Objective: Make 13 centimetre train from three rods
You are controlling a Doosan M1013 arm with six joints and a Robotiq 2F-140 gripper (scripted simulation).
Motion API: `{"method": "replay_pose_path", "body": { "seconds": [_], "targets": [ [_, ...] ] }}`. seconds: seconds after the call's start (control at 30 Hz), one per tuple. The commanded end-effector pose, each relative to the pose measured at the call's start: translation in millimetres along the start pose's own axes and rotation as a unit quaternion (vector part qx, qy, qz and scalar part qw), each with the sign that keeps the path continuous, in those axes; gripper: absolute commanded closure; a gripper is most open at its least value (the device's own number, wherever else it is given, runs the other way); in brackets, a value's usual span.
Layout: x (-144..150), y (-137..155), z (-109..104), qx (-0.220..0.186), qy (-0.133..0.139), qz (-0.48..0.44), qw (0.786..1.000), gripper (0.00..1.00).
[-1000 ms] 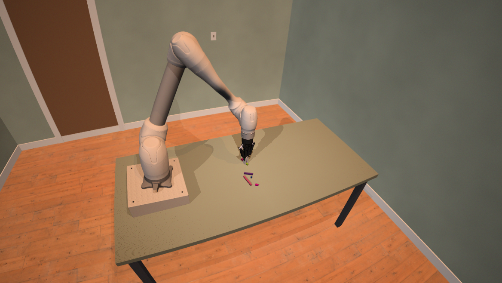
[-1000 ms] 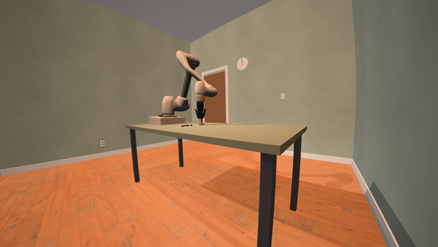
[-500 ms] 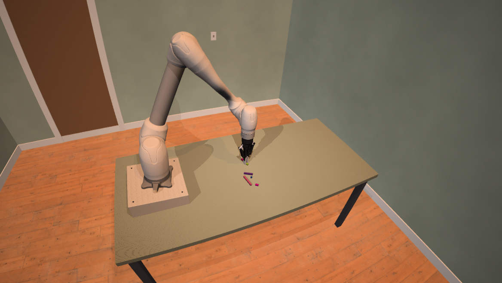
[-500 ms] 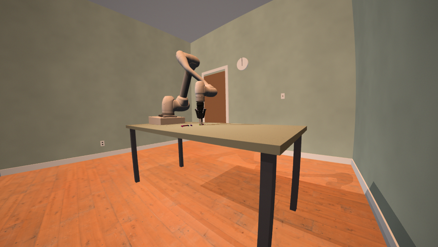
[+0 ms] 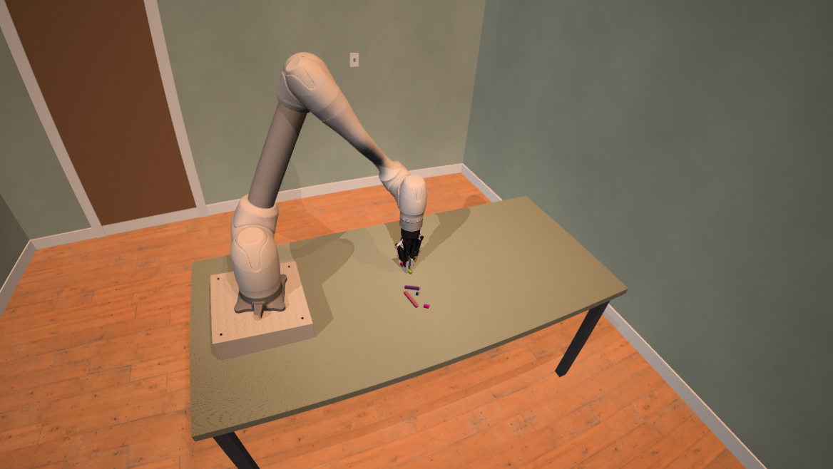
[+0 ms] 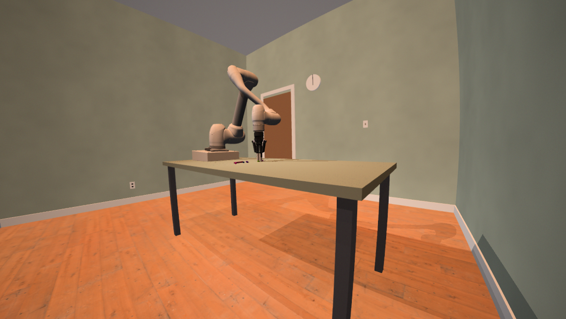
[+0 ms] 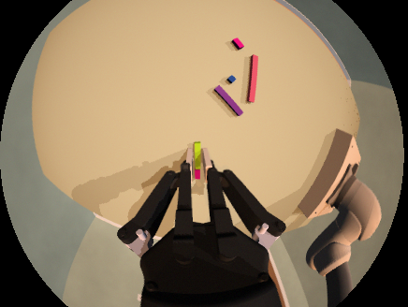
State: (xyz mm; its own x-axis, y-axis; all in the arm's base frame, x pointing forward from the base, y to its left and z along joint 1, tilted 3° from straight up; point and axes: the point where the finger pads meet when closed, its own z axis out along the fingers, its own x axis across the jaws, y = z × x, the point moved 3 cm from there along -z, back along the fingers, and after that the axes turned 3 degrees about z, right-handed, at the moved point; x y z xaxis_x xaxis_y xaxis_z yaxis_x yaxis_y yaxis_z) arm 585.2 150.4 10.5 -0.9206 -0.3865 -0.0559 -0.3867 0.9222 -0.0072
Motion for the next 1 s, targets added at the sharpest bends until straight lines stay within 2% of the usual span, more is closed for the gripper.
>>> {"method": "replay_pose_path", "body": {
  "seconds": [0.0,0.03,0.43,0.67,0.97],
  "targets": [
    [0,0,0,0.000,0.000,0.000,1.000,0.88],
    [0,0,0,0.000,0.000,0.000,1.000,0.85],
    [0,0,0,0.000,0.000,0.000,1.000,0.85],
    [0,0,-7,0.000,0.000,0.000,1.000,0.85],
    [0,0,-49,0.000,0.000,0.000,1.000,0.85]
  ]
}}
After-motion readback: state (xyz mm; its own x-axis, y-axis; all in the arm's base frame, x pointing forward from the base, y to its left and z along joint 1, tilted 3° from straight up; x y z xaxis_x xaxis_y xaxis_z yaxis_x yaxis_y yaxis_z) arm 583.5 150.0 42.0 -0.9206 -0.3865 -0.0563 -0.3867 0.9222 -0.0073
